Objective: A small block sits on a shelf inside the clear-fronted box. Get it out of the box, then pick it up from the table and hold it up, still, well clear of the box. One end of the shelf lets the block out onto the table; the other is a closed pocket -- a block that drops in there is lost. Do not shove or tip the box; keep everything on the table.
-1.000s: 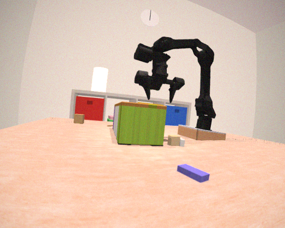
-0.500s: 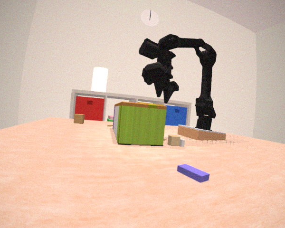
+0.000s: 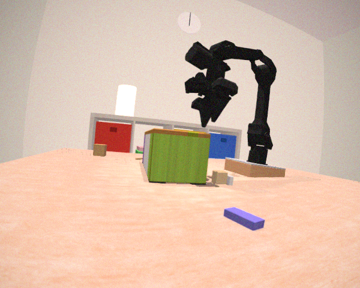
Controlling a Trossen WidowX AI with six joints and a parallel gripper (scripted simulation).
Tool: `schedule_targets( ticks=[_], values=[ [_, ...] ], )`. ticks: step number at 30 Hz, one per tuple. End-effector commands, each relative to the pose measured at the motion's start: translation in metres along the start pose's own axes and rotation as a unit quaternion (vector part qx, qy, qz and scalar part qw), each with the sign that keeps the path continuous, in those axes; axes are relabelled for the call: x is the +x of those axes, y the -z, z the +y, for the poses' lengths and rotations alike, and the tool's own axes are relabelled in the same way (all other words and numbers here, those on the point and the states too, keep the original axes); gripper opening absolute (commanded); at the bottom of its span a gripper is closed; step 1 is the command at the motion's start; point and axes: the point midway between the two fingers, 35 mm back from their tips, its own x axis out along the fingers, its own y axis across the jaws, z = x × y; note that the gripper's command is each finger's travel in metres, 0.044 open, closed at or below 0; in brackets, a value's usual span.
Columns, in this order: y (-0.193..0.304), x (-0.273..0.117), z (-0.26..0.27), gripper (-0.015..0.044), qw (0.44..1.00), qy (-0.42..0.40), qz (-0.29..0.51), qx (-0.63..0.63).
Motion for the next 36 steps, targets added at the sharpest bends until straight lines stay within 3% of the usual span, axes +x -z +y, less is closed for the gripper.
schedule_targets(
  ticks=[1,9,17,36],
  values=[
    [0.012,0.003,0.009,0.0285,0.886,0.059,-0.009,-0.460],
    [0.016,0.002,0.014,0.0285,0.761,0.081,0.001,-0.643],
    [0.020,0.001,0.019,0.0285,0.598,0.103,0.018,-0.795],
    [0.029,-0.003,0.030,0.0285,0.118,0.128,0.084,-0.981]
  ],
)
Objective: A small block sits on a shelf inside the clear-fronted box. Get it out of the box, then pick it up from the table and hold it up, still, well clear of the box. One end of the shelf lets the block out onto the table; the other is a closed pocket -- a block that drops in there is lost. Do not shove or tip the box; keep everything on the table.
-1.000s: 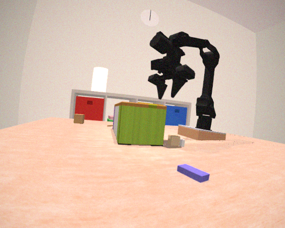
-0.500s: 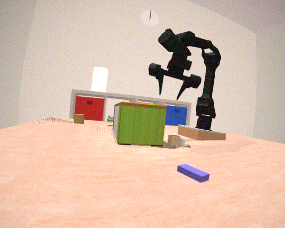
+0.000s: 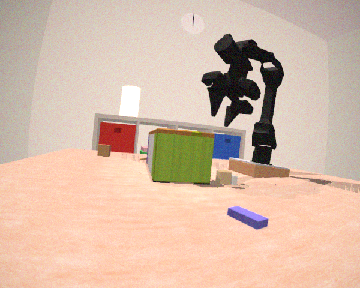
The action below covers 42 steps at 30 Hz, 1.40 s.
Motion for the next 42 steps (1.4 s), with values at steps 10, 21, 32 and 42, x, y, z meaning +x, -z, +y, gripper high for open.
schedule_targets(
  ticks=[10,21,32,42],
  values=[
    [-0.010,-0.001,0.009,0.0285,0.851,-0.006,0.055,-0.522],
    [-0.010,-0.001,0.009,0.0285,0.851,-0.006,0.055,-0.522],
    [-0.018,0.058,0.026,0.0285,0.851,-0.006,0.054,-0.522],
    [-0.020,0.088,0.042,0.0285,0.851,-0.006,0.054,-0.522]
  ],
)
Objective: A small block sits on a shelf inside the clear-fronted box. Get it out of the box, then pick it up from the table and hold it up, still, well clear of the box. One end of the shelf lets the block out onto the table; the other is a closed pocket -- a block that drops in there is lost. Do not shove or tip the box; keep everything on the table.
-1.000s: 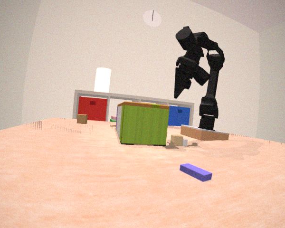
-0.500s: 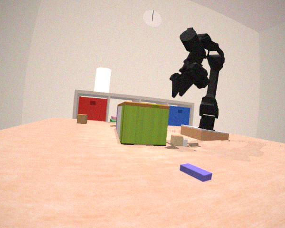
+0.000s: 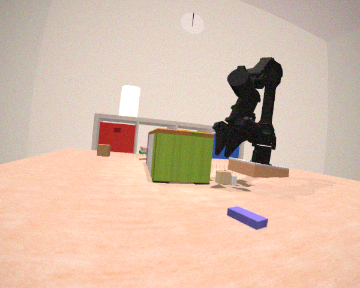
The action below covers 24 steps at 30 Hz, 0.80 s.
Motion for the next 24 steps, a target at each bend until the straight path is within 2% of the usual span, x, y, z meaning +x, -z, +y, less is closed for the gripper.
schedule_targets(
  ticks=[1,24],
  values=[
    [-0.004,0.007,0.001,0.0285,1.000,-0.002,0.002,0.003],
    [-0.018,0.042,0.001,0.0285,1.000,-0.002,0.002,0.004]
  ],
)
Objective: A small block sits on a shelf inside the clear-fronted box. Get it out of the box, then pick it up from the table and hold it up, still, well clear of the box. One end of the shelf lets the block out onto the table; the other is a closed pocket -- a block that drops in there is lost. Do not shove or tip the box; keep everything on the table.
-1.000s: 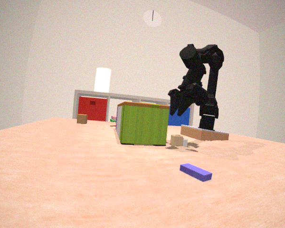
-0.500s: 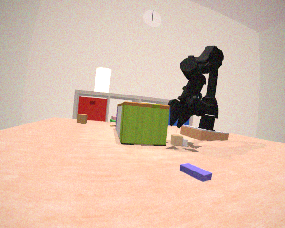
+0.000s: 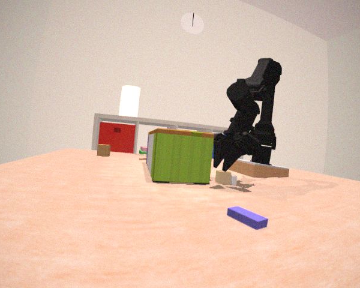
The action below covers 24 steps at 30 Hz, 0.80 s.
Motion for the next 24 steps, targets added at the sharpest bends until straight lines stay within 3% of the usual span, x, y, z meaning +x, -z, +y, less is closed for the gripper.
schedule_targets(
  ticks=[1,15,24],
  values=[
    [-0.005,0.008,0.003,0.0285,1.000,-0.005,-0.002,0.002],
    [-0.015,0.025,0.005,0.0285,1.000,-0.005,-0.002,0.001],
    [-0.015,0.025,0.005,0.0068,1.000,-0.005,-0.002,0.001]
  ],
)
